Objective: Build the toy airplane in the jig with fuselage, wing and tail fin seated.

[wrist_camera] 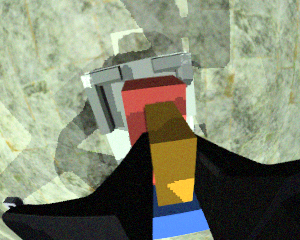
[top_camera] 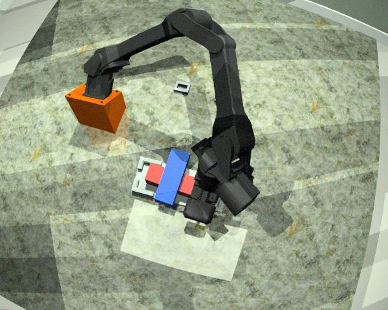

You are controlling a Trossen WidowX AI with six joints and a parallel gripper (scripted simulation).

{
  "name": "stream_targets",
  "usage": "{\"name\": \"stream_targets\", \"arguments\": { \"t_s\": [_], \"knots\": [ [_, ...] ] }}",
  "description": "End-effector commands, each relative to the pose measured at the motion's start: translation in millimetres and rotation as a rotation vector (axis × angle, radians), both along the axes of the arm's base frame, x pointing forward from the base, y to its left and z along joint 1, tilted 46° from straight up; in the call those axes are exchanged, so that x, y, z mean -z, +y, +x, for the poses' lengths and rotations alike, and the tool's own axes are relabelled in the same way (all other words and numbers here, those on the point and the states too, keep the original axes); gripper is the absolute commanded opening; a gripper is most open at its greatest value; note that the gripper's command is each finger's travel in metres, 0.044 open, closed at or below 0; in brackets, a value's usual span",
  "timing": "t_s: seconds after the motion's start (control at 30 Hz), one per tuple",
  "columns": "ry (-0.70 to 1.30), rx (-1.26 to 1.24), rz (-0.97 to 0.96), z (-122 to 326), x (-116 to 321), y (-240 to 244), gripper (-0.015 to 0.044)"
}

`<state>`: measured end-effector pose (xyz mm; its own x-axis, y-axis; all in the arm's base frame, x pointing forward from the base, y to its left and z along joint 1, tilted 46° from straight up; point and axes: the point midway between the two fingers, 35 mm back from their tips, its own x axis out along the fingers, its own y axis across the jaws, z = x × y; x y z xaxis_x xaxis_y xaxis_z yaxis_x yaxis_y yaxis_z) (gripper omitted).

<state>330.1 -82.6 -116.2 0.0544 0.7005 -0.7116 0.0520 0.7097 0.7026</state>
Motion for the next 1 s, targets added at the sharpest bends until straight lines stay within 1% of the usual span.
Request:
{"name": "stream_targets", "arguments": {
  "t_s": [0.0, 0.03, 0.37, 0.6, 0.8, 0.97],
  "knots": [
    [-0.002, 0.000, -0.001, 0, 0, 0, 0.0000],
    [-0.002, 0.000, -0.001, 0, 0, 0, 0.0000],
    [-0.002, 0.000, -0.001, 0, 0, 0, 0.0260],
    [-0.001, 0.000, -0.001, 1, -2, -3, 0.0260],
    [0.004, 0.006, 0.001, -5, -62, -63, 0.0260],
    [0.004, 0.006, 0.001, -3, -62, -68, 0.0260]
  ]
}}
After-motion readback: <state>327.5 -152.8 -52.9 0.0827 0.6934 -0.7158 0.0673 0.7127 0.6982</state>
